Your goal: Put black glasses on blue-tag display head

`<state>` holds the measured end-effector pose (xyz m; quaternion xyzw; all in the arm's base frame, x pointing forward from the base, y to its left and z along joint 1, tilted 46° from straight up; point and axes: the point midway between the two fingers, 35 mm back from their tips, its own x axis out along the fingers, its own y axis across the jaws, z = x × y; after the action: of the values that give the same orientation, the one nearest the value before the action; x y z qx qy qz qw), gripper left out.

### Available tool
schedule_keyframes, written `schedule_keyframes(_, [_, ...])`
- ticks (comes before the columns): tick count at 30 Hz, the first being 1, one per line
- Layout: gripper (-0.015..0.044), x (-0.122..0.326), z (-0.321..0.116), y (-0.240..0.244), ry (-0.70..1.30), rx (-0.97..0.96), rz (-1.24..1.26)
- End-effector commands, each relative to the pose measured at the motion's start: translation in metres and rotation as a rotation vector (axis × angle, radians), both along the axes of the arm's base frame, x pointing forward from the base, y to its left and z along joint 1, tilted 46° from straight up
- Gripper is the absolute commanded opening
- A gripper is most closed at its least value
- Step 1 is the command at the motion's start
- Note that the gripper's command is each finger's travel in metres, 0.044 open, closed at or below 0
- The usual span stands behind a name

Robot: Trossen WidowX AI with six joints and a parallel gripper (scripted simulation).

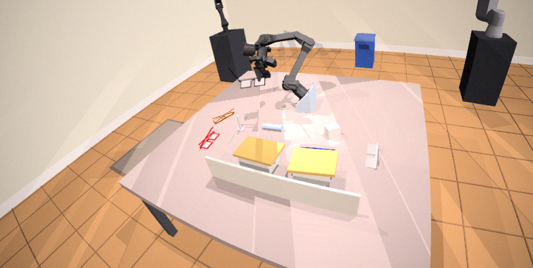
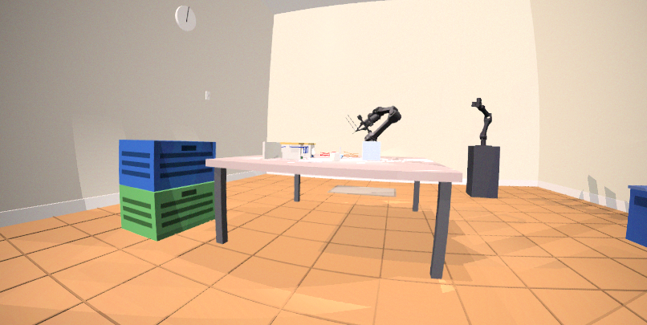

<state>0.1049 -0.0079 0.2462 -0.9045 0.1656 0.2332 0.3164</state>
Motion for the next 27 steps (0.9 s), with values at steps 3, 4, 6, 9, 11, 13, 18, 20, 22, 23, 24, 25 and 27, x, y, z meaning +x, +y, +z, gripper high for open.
schedule_keyframes(3, [0.0000, 0.000, 0.000, 0.000, -0.001, 0.005, -0.002])
schedule_keyframes(4, [0.0000, 0.000, 0.000, 0.000, -0.001, 0.005, -0.002])
schedule_keyframes(6, [0.0000, 0.000, 0.000, 0.000, -0.001, 0.005, -0.002])
schedule_keyframes(9, [0.0000, 0.000, 0.000, 0.000, 0.001, 0.008, -0.003])
schedule_keyframes(11, [0.0000, 0.001, 0.000, -0.001, 0.011, 0.025, -0.007])
schedule_keyframes(13, [0.0000, 0.004, -0.001, -0.003, 0.029, 0.055, -0.014])
schedule_keyframes(18, [0.0000, 0.012, -0.005, -0.008, 0.094, 0.146, -0.042])
schedule_keyframes(20, [0.0000, 0.016, -0.007, -0.009, 0.122, 0.179, -0.055])
schedule_keyframes(22, [0.0000, 0.019, -0.009, -0.011, 0.150, 0.211, -0.069])
schedule_keyframes(23, [0.0000, 0.021, -0.011, -0.011, 0.164, 0.226, -0.076])
schedule_keyframes(24, [0.0000, 0.023, -0.012, -0.012, 0.178, 0.240, -0.083])
schedule_keyframes(25, [0.0000, 0.025, -0.013, -0.012, 0.193, 0.254, -0.091])
schedule_keyframes(27, [0.0000, 0.029, -0.015, -0.013, 0.222, 0.281, -0.106])
